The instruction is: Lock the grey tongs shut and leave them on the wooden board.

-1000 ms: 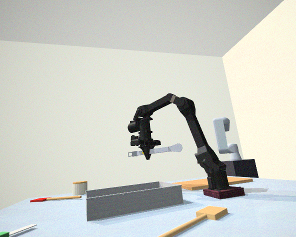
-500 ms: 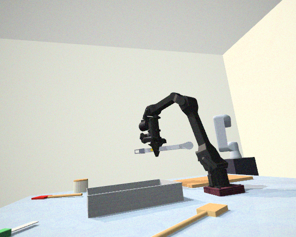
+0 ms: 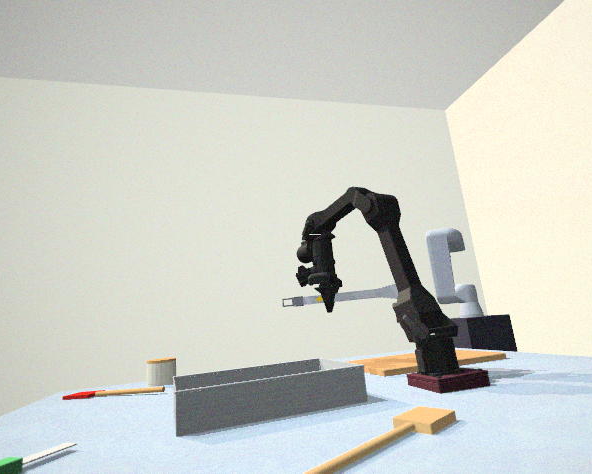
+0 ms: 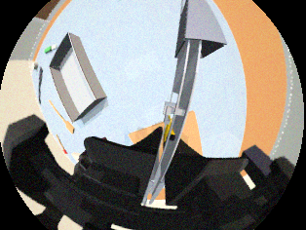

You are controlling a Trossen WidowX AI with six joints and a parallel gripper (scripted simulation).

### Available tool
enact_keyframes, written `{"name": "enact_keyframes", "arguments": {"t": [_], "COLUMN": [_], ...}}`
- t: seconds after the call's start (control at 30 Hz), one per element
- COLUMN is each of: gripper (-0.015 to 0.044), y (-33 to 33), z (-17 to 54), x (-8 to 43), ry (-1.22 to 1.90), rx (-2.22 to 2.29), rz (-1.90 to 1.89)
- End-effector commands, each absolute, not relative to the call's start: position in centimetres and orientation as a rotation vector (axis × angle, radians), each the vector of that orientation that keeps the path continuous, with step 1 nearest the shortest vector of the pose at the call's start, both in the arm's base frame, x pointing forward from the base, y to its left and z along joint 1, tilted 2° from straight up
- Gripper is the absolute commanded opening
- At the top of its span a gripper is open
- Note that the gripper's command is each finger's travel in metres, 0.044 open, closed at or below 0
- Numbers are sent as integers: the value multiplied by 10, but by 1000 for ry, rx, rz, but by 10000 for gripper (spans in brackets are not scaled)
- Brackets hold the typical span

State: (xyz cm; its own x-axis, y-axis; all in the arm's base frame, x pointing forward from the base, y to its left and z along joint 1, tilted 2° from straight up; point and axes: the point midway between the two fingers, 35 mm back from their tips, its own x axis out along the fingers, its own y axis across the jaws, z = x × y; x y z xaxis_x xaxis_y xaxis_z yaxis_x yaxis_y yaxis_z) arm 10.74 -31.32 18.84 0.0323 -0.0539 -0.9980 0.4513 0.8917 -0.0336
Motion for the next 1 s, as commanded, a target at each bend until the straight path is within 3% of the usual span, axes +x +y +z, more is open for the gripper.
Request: {"name": "enact_keyframes", "arguments": {"t": [0.0, 0.97], "gripper": [-150, -150], "y": [-320, -322], "z": [188, 184], "x": [84, -72], "ry": [1503, 1551], "rx": [268, -142], "rz": [-341, 55]}}
